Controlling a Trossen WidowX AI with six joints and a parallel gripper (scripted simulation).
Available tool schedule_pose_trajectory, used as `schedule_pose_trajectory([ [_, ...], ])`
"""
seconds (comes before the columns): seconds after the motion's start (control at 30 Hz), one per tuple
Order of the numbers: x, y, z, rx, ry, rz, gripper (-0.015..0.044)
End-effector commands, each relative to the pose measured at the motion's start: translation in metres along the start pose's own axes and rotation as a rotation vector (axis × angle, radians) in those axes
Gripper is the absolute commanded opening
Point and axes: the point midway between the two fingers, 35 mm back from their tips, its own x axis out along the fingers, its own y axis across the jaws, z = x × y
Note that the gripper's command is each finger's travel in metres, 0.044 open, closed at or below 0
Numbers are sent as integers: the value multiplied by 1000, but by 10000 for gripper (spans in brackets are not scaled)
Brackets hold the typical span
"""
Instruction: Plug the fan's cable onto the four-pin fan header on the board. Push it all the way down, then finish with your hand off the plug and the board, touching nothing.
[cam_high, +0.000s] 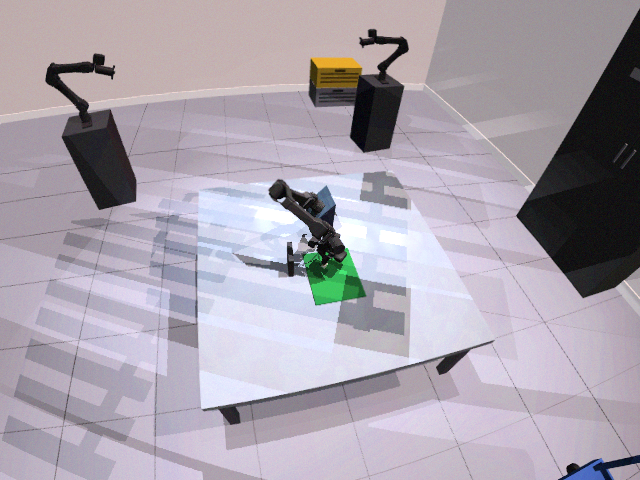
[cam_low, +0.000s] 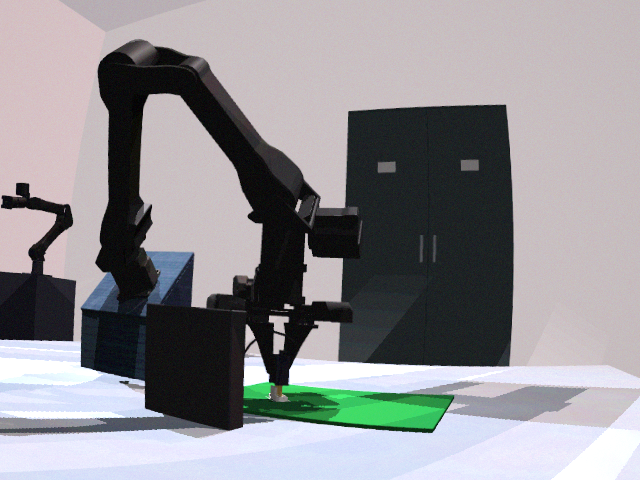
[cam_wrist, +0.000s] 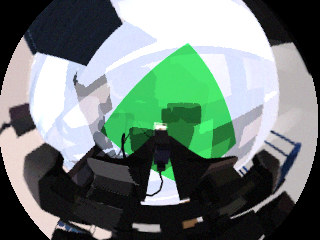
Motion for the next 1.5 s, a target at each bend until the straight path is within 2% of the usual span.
schedule_pose_trajectory([
  [0.0, 1, 0, 0, -3, 3, 2, 0],
  [1.03, 19, 1, 0, -3, 3, 3, 0],
  [1.37, 15, 0, 0, -1, 4, -2, 260],
  [1.47, 13, -1, -1, -1, 4, -2, 260],
])
